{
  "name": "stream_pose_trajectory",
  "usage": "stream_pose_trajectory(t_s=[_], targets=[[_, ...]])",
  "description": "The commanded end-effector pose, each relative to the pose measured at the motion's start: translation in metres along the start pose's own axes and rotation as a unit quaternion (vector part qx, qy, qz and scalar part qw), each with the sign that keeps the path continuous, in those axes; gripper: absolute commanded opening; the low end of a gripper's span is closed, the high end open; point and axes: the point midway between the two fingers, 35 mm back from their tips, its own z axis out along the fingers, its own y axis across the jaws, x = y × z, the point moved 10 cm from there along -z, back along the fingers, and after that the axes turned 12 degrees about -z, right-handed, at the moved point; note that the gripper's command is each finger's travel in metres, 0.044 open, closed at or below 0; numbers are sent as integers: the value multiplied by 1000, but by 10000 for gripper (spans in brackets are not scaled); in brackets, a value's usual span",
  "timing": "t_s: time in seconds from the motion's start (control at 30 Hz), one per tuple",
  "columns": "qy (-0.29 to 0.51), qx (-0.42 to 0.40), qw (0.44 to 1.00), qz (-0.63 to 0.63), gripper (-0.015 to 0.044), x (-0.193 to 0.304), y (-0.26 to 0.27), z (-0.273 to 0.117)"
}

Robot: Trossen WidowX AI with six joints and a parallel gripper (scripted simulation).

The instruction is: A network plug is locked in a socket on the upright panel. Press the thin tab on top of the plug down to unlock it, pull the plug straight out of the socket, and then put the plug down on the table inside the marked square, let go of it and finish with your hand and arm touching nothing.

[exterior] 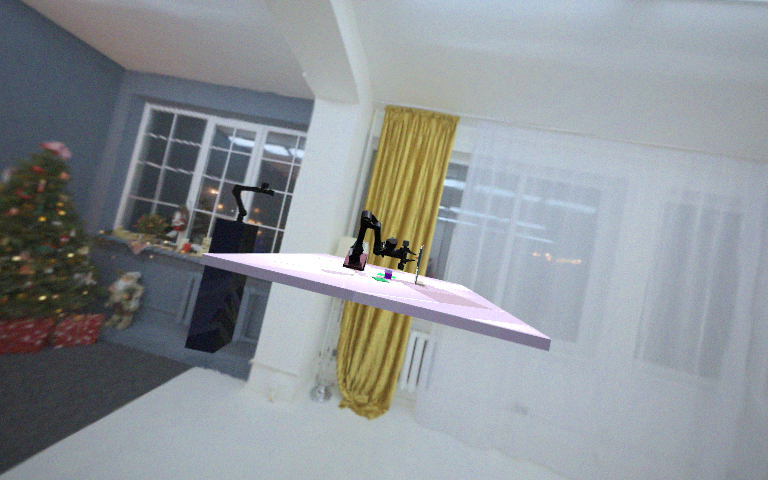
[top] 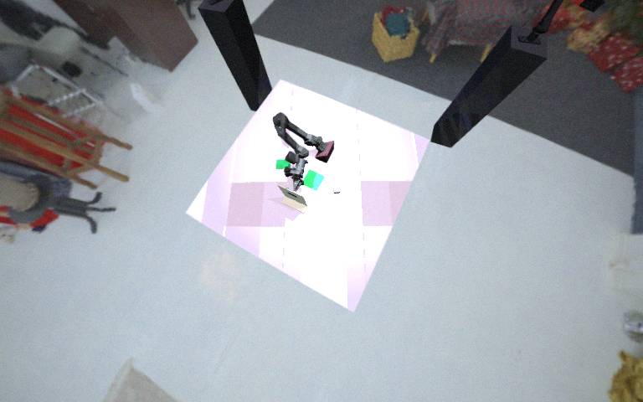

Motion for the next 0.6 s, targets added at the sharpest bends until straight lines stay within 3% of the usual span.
stream_pose_trajectory(t_s=[0.0,0.13,0.57], targets=[[-1,-4,1000,-1,156,-3,0,8],[-1,-4,1000,-1,156,-3,0,9],[-1,-4,1000,-1,69,-3,0,9]])
